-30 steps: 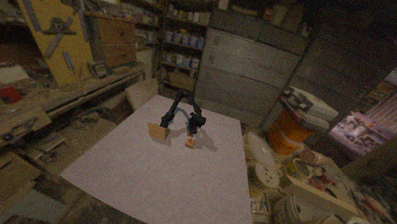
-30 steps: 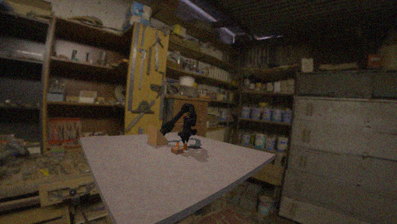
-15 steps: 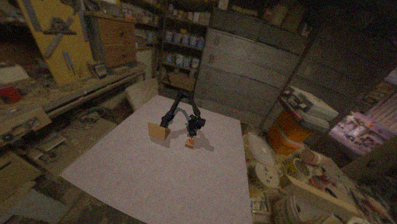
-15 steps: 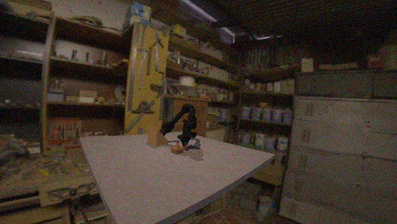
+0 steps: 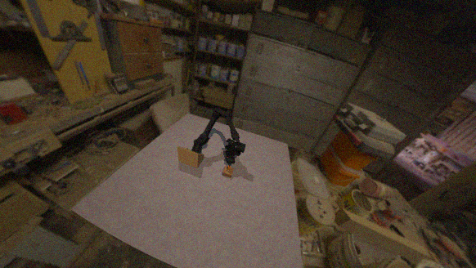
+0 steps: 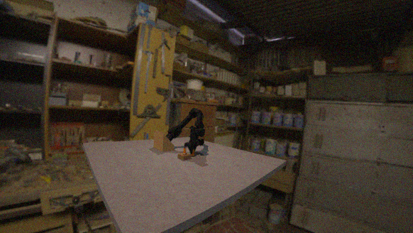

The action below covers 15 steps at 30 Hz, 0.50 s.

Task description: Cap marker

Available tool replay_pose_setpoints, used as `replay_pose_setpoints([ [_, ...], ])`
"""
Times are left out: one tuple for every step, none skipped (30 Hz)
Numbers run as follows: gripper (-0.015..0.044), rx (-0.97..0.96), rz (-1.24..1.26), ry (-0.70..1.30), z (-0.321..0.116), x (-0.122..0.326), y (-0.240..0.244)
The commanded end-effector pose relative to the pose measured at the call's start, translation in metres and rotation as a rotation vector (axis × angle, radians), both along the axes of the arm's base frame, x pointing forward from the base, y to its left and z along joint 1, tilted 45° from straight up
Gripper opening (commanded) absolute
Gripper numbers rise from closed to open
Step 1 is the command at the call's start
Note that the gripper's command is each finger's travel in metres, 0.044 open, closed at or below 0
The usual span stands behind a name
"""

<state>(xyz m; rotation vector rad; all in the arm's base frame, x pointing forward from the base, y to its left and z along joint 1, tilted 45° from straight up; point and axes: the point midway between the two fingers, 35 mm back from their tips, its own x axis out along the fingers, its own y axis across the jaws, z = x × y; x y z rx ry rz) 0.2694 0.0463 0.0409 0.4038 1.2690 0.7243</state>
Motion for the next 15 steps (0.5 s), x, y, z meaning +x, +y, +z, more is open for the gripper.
replay_pose_setpoints([
  [0.0128,0.007,-0.004,0.003,0.0,0.0,0.001],
  [0.0121,0.007,-0.004,0.003,0.0,0.0,0.001],
  [0.0114,0.007,-0.004,0.003,0.0,0.0,0.001],
  [0.0108,0.007,-0.004,0.003,0.0,0.0,0.001],
  [0.0101,0.007,-0.004,0.003,0.0,0.0,0.001],
  [0.0094,0.007,-0.004,0.003,0.0,0.0,0.001],
  [0.0088,0.007,-0.004,0.003,0.0,0.0,0.001],
  [0.0061,0.006,-0.004,0.003,0.0,0.0,0.0],
  [0.0035,0.006,-0.004,0.003,0.001,0.0,-0.001],
  [0.0009,0.006,-0.004,0.003,0.002,0.0,-0.002],
  [0.0,0.005,-0.004,0.003,0.004,0.0,-0.004],
  [0.0,0.005,-0.004,0.003,0.005,0.0,-0.006],
  [0.0,0.004,-0.004,0.003,0.007,0.0,-0.008],
  [0.0,0.004,-0.004,0.003,0.009,0.0,-0.01],
  [0.0,0.003,-0.004,0.003,0.011,-0.001,-0.012],
])
